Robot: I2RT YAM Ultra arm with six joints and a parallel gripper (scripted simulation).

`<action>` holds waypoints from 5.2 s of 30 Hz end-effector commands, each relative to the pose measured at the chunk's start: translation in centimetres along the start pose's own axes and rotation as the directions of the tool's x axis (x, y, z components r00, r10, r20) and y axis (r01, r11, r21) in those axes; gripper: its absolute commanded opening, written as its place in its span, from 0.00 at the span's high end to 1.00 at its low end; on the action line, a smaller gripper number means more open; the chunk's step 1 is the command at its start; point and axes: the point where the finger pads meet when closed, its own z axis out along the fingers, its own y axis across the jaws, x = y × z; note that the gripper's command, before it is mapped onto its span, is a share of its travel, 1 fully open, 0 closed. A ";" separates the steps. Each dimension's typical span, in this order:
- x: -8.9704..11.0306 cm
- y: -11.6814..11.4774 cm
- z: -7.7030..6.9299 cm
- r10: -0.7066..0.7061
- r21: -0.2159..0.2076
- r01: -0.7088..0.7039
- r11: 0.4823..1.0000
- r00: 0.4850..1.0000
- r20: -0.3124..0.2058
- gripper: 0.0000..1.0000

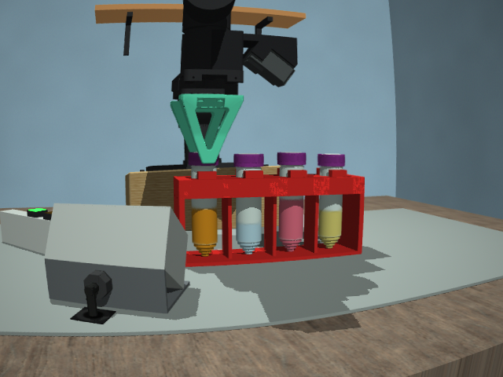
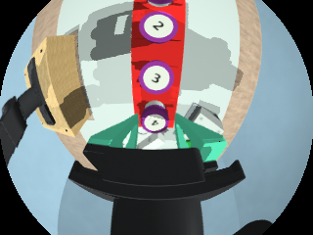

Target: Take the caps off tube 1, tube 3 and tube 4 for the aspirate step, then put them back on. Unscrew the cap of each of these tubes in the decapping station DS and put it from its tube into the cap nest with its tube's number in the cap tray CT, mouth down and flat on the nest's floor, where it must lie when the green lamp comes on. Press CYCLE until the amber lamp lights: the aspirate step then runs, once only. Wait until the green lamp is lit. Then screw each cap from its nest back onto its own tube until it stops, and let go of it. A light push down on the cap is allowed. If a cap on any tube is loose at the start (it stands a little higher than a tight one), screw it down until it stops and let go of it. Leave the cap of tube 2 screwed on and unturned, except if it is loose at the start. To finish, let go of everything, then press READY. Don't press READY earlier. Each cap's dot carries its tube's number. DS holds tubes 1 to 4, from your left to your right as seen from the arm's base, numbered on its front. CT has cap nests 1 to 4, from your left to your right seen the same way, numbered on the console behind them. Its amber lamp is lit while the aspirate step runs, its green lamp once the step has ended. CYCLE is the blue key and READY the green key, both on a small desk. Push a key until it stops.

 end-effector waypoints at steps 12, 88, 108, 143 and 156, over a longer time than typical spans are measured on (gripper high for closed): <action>0.0 -0.1 -0.3 -0.001 0.010 0.001 1.000 1.000 -0.001 1.00; 0.0 -0.1 -0.1 0.289 -0.010 -0.289 -0.957 -0.957 0.004 1.00; 0.0 -0.1 -0.1 -0.341 -0.010 0.341 -0.940 -0.940 -0.003 1.00; 0.0 0.0 -0.1 0.718 -0.007 -0.718 -0.696 -0.696 0.008 0.51; 0.0 0.0 -0.1 0.968 -0.002 -0.968 -0.249 -0.249 0.010 0.51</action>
